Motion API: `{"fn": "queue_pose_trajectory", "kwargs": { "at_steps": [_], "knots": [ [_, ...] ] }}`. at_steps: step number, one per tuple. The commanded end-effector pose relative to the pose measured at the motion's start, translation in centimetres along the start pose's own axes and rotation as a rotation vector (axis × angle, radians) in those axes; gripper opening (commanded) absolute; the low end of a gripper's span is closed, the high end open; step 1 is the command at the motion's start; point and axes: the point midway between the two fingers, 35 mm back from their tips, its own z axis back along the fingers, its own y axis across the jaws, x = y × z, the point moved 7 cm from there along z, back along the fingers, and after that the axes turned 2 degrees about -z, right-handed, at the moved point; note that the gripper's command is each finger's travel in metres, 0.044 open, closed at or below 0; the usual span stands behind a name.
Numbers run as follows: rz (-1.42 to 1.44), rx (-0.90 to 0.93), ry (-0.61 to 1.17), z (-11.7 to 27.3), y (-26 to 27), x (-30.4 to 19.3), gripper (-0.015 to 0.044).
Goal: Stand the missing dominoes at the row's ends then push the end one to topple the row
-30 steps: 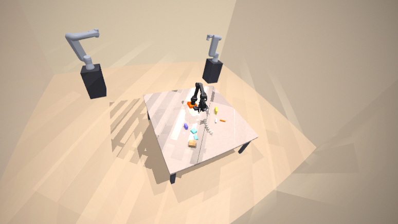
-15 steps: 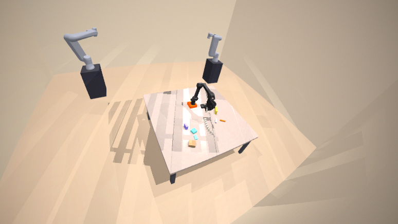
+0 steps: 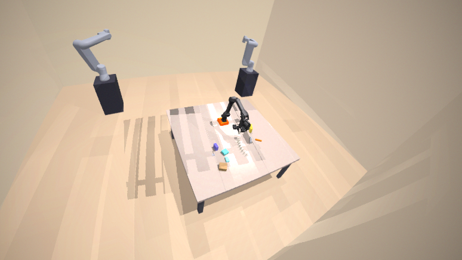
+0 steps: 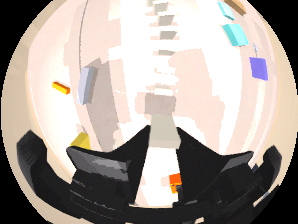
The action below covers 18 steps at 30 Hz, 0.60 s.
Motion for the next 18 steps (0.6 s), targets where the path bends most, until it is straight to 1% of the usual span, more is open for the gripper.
{"fn": "queue_pose_trajectory", "kwargs": {
  "at_steps": [1, 13, 18],
  "knots": [
    [-0.003, 0.001, 0.004, -2.1, 0.0, -0.1, 0.0107],
    [-0.003, 0.0, 0.005, -7.8, -0.3, -0.8, 0.0107],
    [-0.003, 0.0, 0.005, -8.1, -0.4, -0.9, 0.0107]
  ]
}}
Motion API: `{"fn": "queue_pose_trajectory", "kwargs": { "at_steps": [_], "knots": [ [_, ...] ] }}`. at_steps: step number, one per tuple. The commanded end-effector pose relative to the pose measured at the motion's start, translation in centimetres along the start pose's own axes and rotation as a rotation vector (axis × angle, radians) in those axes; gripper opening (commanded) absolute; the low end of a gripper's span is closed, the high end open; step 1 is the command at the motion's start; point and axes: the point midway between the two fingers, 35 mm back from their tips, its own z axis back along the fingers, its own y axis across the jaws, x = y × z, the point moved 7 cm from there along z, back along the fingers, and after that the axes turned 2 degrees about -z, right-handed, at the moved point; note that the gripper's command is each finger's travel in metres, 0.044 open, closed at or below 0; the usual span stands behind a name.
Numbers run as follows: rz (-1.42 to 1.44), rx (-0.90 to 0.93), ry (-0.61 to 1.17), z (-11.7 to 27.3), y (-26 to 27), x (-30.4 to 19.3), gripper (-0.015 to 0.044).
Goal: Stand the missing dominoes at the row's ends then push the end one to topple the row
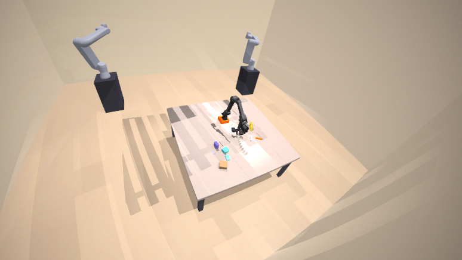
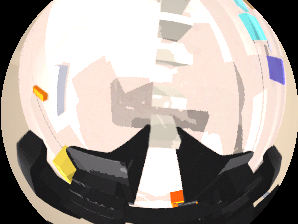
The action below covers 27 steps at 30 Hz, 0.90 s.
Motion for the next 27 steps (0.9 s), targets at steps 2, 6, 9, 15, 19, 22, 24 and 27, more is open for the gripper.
{"fn": "queue_pose_trajectory", "kwargs": {
  "at_steps": [2, 6, 9, 15, 19, 22, 24, 27],
  "knots": [
    [-0.003, 0.004, -0.003, -0.3, 0.0, -0.1, 0.0107],
    [-0.003, 0.004, -0.003, -0.3, 0.0, -0.1, 0.0107],
    [-0.003, 0.004, -0.003, -0.3, 0.0, -0.1, 0.0133],
    [-0.003, 0.004, -0.003, -0.3, 0.0, -0.1, 0.0291],
    [-0.003, 0.004, -0.003, -0.3, 0.0, -0.1, 0.0396],
    [-0.003, 0.004, -0.003, -0.3, 0.0, -0.1, 0.044],
    [-0.003, 0.004, -0.003, -0.1, 0.0, 0.0, 0.044],
    [-0.002, 0.004, -0.003, 3.1, 0.2, 0.5, 0.044]
  ]
}}
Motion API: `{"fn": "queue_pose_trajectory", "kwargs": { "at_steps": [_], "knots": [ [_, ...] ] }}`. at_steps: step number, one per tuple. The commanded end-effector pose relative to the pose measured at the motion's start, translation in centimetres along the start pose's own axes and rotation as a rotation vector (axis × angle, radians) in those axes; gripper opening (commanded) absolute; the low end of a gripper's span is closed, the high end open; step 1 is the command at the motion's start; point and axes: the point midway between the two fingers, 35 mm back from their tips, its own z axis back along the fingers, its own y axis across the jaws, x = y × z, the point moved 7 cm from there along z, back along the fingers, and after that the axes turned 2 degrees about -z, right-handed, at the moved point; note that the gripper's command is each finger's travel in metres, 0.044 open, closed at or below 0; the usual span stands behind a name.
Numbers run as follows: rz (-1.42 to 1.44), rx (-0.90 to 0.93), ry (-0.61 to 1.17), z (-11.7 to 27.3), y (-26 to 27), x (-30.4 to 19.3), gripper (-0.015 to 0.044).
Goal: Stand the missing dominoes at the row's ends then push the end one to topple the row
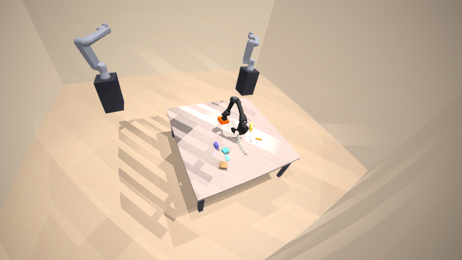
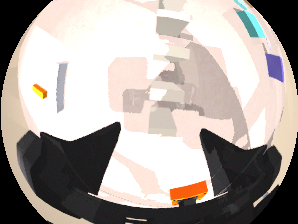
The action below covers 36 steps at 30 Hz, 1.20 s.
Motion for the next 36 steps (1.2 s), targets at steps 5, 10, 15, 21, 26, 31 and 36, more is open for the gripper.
{"fn": "queue_pose_trajectory", "kwargs": {
  "at_steps": [5, 10, 15, 21, 26, 31, 36],
  "knots": [
    [0.001, 0.012, -0.023, 10.4, 0.1, 0.3, 0.044],
    [0.002, 0.011, -0.023, 12.5, -0.1, -0.2, 0.044],
    [-0.028, 0.013, -0.022, 11.4, 1.7, -1.3, 0.044],
    [-0.149, 0.021, -0.015, 6.8, 7.5, -7.7, 0.044],
    [-0.199, 0.023, -0.011, 4.9, 8.9, -10.9, 0.044],
    [-0.199, 0.023, -0.011, 4.8, 8.9, -10.9, 0.044],
    [-0.199, 0.023, -0.01, 0.7, 9.1, -10.8, 0.044]
  ]
}}
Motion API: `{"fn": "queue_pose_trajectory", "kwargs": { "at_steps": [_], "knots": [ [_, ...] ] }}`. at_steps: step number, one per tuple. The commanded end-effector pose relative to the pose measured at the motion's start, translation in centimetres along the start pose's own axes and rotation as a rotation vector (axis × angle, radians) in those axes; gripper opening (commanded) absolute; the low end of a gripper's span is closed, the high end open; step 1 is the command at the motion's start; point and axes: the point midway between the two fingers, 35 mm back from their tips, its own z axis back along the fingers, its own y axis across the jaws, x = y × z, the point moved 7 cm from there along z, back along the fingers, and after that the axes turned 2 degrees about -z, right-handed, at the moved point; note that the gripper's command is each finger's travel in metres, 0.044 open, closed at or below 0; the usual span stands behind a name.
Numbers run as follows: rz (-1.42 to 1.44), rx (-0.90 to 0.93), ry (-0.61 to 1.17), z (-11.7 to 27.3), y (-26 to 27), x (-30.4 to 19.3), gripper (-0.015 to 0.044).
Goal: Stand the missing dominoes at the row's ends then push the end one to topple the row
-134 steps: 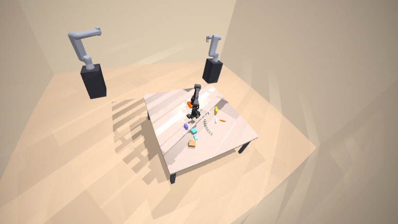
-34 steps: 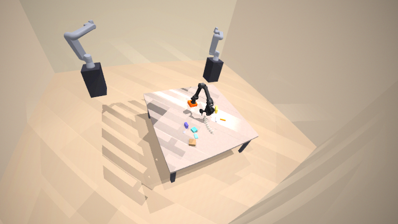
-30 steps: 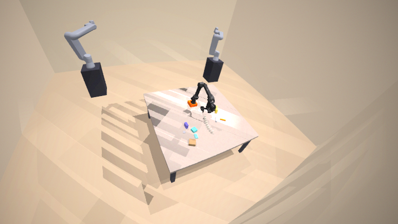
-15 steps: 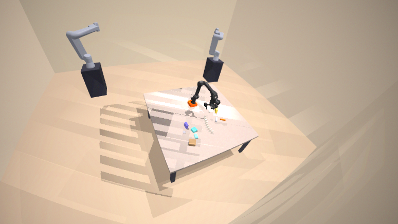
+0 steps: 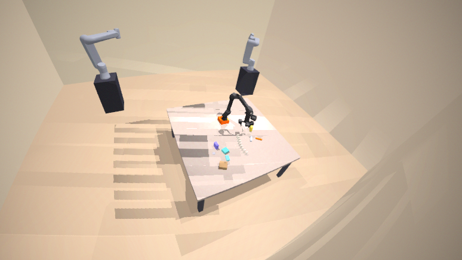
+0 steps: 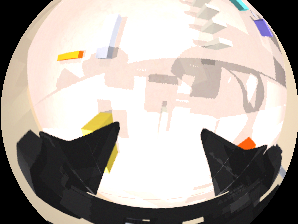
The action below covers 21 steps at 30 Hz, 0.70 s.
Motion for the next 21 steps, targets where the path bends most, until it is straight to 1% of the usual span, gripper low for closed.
{"fn": "queue_pose_trajectory", "kwargs": {
  "at_steps": [1, 4, 21],
  "knots": [
    [-0.005, -0.022, 0.012, -3.7, -0.4, -0.3, 0.044],
    [-0.005, -0.022, 0.012, -5.0, -0.6, -0.4, 0.044],
    [-0.005, -0.022, 0.012, -6.5, -0.5, -0.5, 0.044]
  ]
}}
